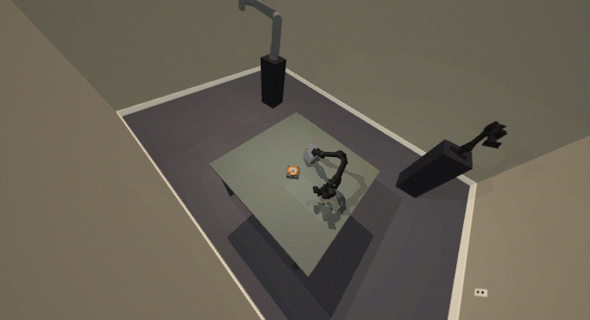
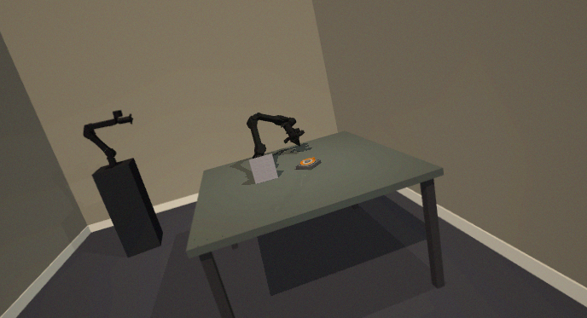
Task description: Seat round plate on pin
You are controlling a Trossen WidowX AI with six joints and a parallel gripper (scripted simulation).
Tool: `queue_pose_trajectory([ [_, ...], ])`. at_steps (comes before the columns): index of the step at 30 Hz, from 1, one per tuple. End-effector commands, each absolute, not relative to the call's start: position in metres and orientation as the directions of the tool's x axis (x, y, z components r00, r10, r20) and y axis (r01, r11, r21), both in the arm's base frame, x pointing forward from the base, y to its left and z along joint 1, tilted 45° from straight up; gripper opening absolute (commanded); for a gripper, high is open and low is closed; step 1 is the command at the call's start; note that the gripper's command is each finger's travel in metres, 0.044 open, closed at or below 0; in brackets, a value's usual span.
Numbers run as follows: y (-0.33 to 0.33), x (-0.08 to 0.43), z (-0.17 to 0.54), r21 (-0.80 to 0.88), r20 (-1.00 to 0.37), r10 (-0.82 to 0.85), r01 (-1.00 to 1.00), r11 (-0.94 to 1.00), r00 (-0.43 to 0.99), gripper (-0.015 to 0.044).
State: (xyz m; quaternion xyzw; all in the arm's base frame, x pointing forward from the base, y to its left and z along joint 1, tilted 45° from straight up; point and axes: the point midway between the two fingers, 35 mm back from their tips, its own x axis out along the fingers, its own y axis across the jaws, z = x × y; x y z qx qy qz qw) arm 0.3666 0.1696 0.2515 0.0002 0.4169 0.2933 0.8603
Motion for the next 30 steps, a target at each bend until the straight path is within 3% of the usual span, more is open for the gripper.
queue_pose_trajectory([
  [1,0.118,0.388,0.205,0.279,-0.795,0.439,-0.389,0.878,0.42,0.0],
  [9,0.02,0.398,0.121,0.394,-0.86,0.442,-0.22,0.893,0.254,0.0],
  [19,-0.093,0.36,0.029,0.609,-0.788,0.595,0.054,0.791,0.157,0.0],
  [30,-0.117,0.338,-0.002,0.696,-0.716,0.676,0.105,0.711,0.174,0.0],
])
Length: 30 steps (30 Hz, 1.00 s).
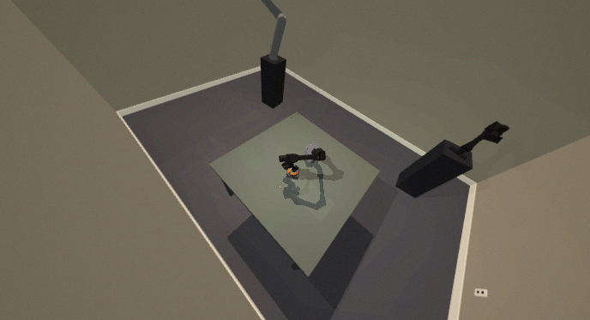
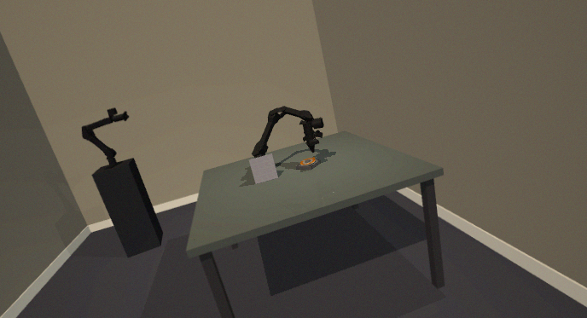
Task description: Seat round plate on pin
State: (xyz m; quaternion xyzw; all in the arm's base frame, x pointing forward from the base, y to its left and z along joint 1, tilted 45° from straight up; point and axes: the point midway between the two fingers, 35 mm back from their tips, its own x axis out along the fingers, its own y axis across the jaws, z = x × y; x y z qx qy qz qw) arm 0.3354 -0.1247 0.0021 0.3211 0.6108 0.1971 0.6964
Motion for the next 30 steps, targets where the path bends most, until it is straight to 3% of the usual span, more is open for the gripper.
queue_pose_trajectory([
  [1,-0.113,0.339,-0.006,0.696,-0.716,0.676,0.105,0.711,0.174,0.0],
  [8,-0.09,0.345,-0.03,0.697,-0.715,0.677,0.104,0.709,0.175,0.0],
  [30,-0.073,0.355,-0.012,0.698,-0.714,0.678,0.104,0.708,0.175,0.0],
])
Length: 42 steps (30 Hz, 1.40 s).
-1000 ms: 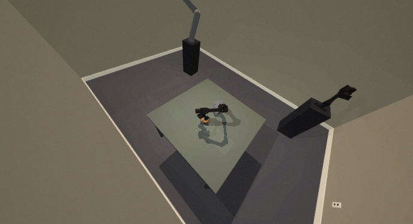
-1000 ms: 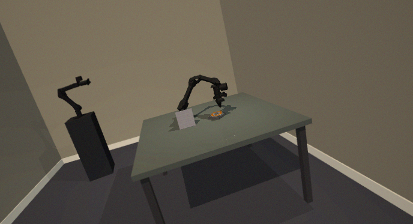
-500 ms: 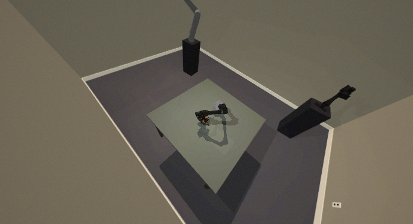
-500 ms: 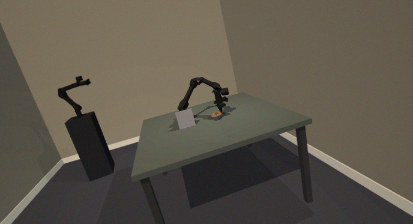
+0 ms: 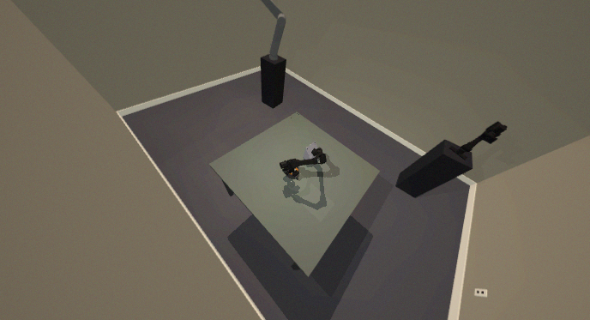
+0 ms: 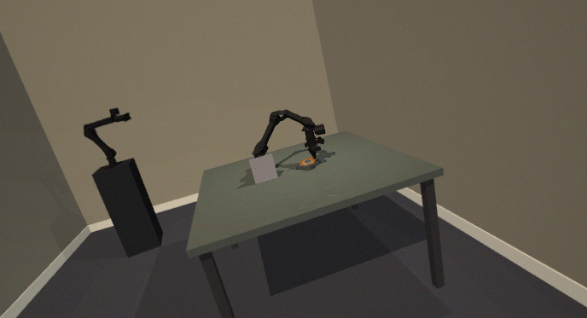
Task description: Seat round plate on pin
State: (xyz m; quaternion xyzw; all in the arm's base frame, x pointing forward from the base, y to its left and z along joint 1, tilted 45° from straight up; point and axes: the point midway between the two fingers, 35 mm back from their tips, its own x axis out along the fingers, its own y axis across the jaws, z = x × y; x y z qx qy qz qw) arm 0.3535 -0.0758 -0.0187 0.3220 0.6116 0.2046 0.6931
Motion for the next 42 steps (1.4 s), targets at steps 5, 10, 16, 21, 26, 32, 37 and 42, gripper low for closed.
queue_pose_trajectory([
  [5,-0.068,0.356,-0.008,0.698,-0.714,0.678,0.104,0.708,0.175,0.0],
  [10,-0.064,0.355,-0.003,0.699,-0.713,0.678,0.104,0.708,0.175,0.0],
  [16,-0.061,0.354,0.0,0.699,-0.713,0.679,0.104,0.708,0.175,0.0],
  [21,-0.058,0.354,0.002,0.699,-0.713,0.679,0.104,0.708,0.175,0.0],
  [26,-0.073,0.35,0.015,0.697,-0.715,0.677,0.105,0.709,0.175,0.0],
  [32,-0.091,0.341,0.034,0.697,-0.715,0.677,0.105,0.709,0.174,0.0],
  [37,-0.088,0.342,0.027,0.703,-0.71,0.682,0.114,0.702,0.173,0.0],
  [42,-0.088,0.342,0.027,0.703,-0.71,0.682,0.114,0.702,0.173,0.0],
])
